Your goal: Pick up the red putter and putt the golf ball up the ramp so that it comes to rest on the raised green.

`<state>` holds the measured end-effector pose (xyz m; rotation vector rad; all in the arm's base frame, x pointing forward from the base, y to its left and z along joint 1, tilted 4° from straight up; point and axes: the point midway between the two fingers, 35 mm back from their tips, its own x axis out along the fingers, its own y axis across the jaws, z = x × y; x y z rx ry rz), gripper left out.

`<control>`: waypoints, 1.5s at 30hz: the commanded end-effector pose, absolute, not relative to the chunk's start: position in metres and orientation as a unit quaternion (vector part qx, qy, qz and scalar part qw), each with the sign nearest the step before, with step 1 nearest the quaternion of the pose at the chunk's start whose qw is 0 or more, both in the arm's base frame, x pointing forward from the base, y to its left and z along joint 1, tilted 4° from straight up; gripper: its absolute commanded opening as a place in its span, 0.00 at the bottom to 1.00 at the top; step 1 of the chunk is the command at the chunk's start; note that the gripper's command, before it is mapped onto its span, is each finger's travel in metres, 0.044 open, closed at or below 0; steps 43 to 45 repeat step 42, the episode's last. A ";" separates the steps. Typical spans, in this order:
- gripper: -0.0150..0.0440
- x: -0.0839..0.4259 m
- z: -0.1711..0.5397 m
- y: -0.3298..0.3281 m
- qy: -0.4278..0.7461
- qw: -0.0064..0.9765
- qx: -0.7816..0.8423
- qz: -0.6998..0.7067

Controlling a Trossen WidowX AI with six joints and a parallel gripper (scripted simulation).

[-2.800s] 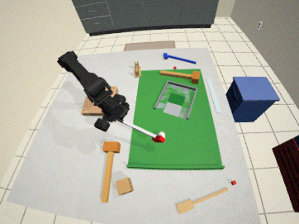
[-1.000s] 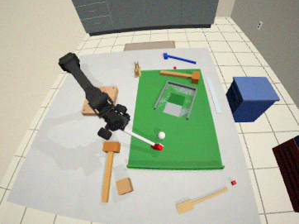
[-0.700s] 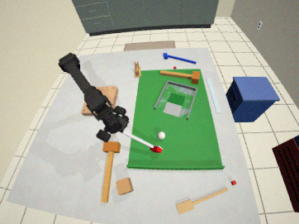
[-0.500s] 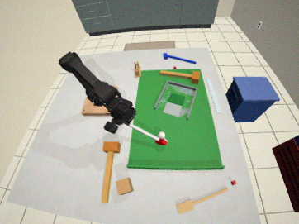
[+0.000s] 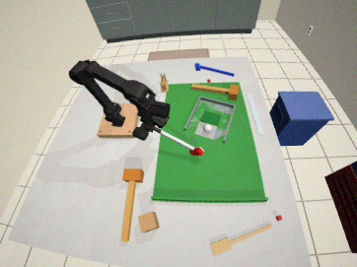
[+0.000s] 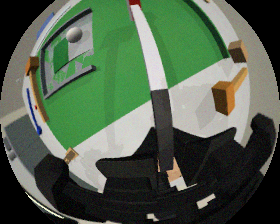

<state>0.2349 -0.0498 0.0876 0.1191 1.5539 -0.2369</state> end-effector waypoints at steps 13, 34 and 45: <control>0.25 0.236 0.130 -0.046 0.693 0.711 0.053 -0.107; 0.25 0.236 0.130 -0.046 0.693 0.711 0.053 -0.107; 0.25 0.236 0.130 -0.046 0.693 0.711 0.053 -0.107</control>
